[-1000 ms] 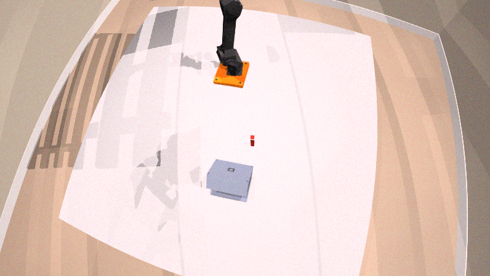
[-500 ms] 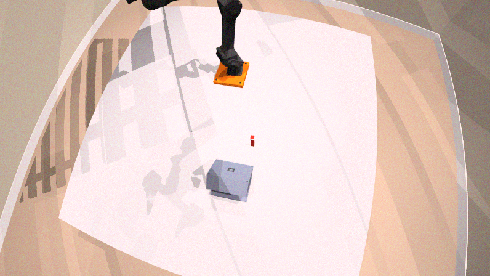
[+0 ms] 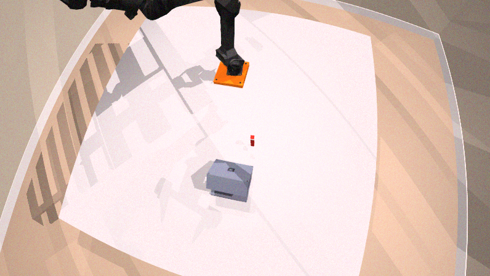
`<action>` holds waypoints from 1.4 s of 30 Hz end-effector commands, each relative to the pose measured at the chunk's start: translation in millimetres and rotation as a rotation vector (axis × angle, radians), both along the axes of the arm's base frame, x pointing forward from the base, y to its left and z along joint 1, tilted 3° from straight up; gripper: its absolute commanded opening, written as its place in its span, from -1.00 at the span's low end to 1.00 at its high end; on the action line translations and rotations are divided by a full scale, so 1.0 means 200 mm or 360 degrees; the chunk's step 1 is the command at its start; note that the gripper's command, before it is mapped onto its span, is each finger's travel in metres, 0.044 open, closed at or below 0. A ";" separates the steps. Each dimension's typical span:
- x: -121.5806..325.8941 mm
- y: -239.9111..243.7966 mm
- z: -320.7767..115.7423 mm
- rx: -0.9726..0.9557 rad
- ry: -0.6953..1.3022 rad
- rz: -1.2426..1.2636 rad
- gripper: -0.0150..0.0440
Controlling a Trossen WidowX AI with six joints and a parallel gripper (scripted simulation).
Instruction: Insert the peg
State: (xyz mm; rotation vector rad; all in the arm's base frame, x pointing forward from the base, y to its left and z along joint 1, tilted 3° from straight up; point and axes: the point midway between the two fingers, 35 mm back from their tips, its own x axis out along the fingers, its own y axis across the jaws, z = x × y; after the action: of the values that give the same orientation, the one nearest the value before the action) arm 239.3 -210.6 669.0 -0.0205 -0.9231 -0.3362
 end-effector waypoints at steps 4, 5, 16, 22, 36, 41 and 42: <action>0.25 -0.05 -0.19 0.0221 0.0198 0.0129 1.00; 0.28 -0.05 -0.22 0.0248 0.0225 0.0143 1.00; 0.63 -0.01 -0.54 0.0529 0.0578 0.0293 1.00; 0.80 0.07 -0.74 0.0659 0.0795 0.0366 1.00; 1.07 0.35 -1.23 0.0890 0.1338 0.0517 1.00; 1.13 0.47 -1.42 0.0943 0.1553 0.0556 1.00; 1.14 0.50 -1.45 0.0952 0.1597 0.0562 1.00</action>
State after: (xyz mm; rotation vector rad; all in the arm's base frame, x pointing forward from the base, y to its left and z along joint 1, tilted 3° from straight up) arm 458.3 -126.8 409.5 0.4780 0.0865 -0.2187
